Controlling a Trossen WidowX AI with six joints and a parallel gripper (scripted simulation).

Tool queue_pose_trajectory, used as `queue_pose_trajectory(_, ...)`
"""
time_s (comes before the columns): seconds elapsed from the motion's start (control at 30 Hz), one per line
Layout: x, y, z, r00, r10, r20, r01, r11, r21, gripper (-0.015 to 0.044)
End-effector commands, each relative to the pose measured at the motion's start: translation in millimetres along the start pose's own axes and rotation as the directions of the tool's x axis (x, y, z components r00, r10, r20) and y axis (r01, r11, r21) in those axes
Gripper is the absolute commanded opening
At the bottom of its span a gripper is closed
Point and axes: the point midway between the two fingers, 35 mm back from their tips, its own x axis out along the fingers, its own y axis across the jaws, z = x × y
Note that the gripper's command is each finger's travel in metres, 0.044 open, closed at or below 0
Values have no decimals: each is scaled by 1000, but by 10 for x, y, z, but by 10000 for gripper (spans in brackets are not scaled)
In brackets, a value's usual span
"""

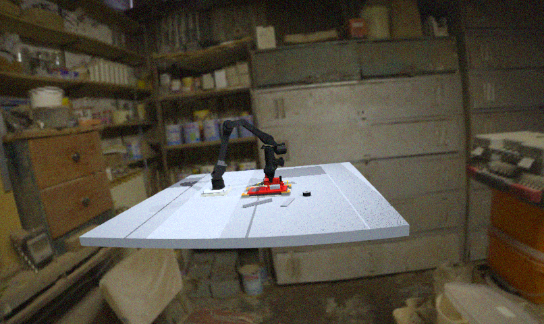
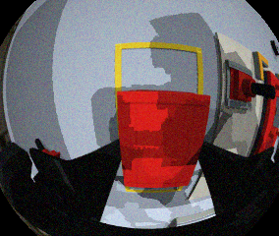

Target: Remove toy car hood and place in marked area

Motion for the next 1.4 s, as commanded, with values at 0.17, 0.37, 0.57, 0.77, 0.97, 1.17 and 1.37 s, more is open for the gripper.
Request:
queue_pose_trajectory(0.17, -3, 0, 1, 1000, 0, 0, 0, 1000, 0, 394)
queue_pose_trajectory(0.37, -175, 8, 16, 1000, 0, 1, 0, 1000, 0, 440)
queue_pose_trajectory(0.57, -690, 3, 4, 1000, 0, 1, 0, 1000, 0, 440)
queue_pose_trajectory(0.77, -707, 2, 2, 1000, 0, 1, 0, 1000, 0, 440)
queue_pose_trajectory(0.97, -707, 2, 2, 1000, 0, 1, 0, 1000, 0, 440)
queue_pose_trajectory(1.17, -707, 2, 2, 1000, 0, 1, 0, 1000, 0, 440)
queue_pose_trajectory(1.37, -707, 2, 2, 1000, 0, 1, 0, 1000, 0, 440)
